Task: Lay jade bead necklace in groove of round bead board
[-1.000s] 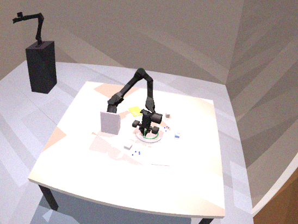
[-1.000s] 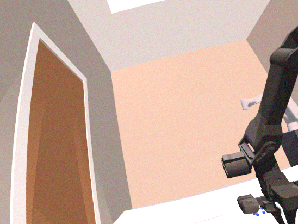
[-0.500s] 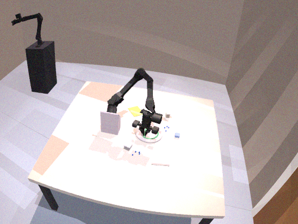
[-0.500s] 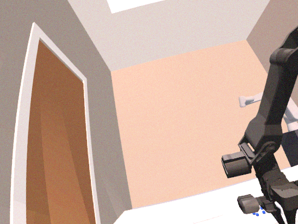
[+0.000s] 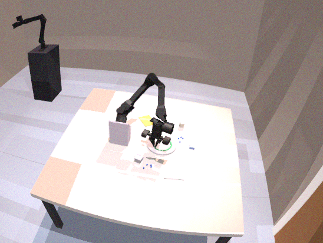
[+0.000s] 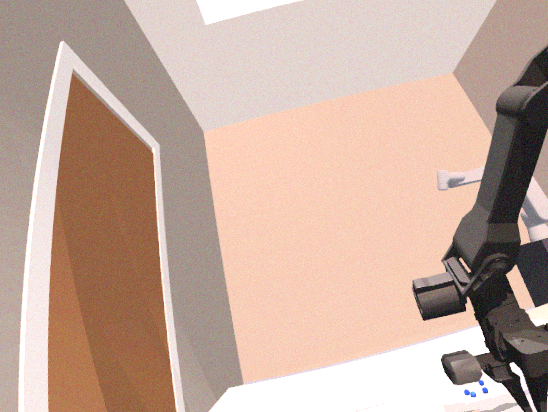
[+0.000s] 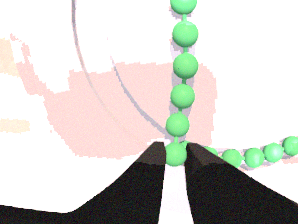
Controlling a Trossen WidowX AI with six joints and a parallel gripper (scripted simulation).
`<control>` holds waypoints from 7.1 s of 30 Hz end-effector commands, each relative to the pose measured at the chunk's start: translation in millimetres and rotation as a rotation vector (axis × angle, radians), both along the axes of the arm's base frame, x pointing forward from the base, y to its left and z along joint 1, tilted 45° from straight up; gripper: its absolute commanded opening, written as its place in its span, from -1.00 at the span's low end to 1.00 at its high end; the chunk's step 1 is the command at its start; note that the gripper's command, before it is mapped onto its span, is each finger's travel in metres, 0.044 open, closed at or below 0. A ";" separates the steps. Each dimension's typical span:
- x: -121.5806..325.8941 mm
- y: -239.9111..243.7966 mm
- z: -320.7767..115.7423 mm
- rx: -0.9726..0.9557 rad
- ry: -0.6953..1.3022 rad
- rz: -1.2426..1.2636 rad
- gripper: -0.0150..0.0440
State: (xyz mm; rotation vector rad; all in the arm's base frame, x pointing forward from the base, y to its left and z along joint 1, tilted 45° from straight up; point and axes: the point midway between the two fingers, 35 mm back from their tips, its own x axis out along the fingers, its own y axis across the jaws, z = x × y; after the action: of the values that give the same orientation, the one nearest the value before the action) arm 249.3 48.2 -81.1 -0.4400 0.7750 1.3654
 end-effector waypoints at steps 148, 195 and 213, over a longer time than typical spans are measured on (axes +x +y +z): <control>4.8 11.7 2.0 -0.004 0.086 -0.086 -0.49; -8.5 10.0 1.1 0.000 0.085 -0.088 0.31; -10.1 6.3 4.8 0.000 0.096 -0.091 1.00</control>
State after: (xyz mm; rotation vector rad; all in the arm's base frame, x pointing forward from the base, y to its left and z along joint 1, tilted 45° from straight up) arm 238.1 55.2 -76.5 -0.3285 0.8657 1.3077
